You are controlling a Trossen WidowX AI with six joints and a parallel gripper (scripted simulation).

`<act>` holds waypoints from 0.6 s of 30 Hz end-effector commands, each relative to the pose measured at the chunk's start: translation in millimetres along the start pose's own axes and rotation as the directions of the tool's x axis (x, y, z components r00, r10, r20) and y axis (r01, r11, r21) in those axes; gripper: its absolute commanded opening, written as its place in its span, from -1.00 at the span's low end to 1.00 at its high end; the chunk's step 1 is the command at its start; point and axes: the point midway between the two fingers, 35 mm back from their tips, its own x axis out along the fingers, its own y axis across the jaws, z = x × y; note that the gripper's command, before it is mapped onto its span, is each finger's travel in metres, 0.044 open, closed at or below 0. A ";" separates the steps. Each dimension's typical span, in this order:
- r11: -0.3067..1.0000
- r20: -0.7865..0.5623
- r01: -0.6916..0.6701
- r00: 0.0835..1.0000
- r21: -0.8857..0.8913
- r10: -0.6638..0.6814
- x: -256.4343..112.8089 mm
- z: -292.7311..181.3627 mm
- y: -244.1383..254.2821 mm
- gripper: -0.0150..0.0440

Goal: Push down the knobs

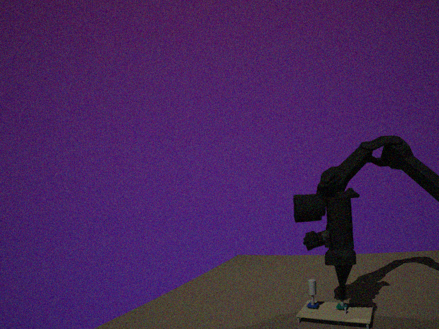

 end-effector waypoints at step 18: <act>1.000 -0.003 0.006 1.000 0.005 -0.006 8.5 0.9 -1.0 -0.49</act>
